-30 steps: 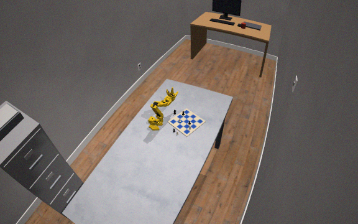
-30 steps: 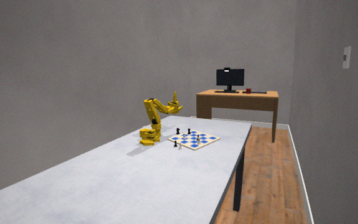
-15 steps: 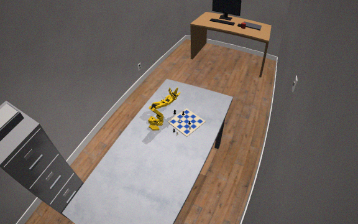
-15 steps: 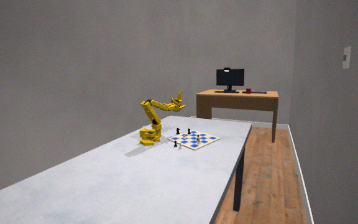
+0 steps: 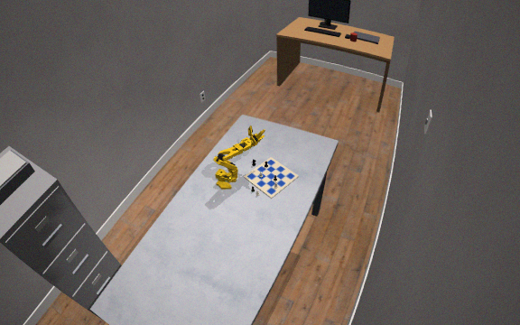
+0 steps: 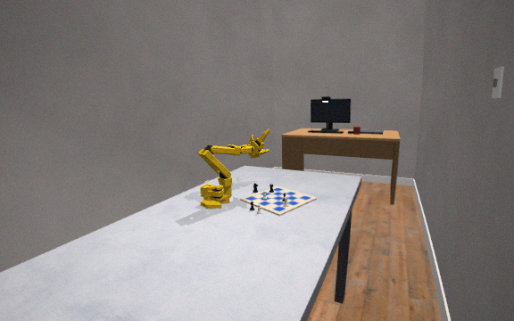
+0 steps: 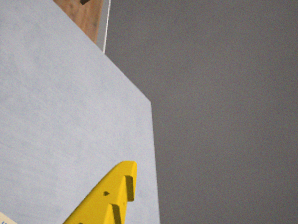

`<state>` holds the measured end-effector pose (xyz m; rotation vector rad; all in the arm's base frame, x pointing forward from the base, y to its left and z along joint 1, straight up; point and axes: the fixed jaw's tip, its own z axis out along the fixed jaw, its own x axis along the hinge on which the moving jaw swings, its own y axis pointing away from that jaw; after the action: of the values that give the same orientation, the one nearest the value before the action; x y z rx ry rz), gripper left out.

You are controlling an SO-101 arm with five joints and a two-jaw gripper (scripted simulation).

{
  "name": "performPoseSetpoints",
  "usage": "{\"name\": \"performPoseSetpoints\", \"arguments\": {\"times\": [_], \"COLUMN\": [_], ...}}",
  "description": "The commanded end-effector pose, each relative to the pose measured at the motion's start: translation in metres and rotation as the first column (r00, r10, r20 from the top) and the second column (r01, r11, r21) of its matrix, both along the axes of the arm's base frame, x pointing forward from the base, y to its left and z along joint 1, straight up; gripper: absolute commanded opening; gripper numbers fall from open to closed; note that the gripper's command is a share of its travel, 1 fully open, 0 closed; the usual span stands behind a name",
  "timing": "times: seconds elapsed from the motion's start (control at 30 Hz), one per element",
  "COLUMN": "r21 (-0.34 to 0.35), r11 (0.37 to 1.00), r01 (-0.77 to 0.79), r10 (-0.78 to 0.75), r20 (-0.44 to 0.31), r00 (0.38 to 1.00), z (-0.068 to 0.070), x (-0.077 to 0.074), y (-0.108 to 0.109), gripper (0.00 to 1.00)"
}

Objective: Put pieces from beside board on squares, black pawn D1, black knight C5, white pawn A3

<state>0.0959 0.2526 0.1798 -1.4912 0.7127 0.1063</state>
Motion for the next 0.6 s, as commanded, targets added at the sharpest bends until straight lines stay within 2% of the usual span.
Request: {"name": "performPoseSetpoints", "arguments": {"times": [0.0, 0.03, 0.07, 0.13, 0.23, 0.3, 0.33, 0.43, 0.47, 0.57], "r21": [0.001, 0.001, 0.0, 0.0, -0.004, -0.004, -0.005, -0.005, -0.008, -0.01], "r11": [0.999, 0.999, 0.998, 0.998, 0.993, 0.993, 0.99, 0.99, 0.986, 0.982], "r01": [0.044, 0.044, 0.067, 0.067, 0.115, 0.115, 0.139, 0.139, 0.165, 0.19], "r10": [-0.044, -0.044, -0.066, -0.066, -0.113, -0.113, -0.137, -0.137, -0.161, -0.184], "r20": [-0.073, -0.073, -0.112, -0.112, -0.191, -0.191, -0.23, -0.23, -0.269, -0.307], "r00": [0.996, 0.996, 0.991, 0.991, 0.975, 0.975, 0.963, 0.963, 0.95, 0.934], "z": [0.007, 0.007, 0.008, 0.008, 0.01, 0.01, 0.012, 0.012, 0.013, 0.013], "x": [0.007, 0.007, 0.01, 0.01, 0.015, 0.015, 0.018, 0.018, 0.02, 0.022], "y": [-0.009, -0.009, -0.013, -0.013, -0.023, -0.023, -0.028, -0.028, -0.034, -0.04], "gripper": [0.76, 0.76, 0.75, 0.75, 0.72, 0.72, 0.71, 0.71, 0.69, 0.68]}}
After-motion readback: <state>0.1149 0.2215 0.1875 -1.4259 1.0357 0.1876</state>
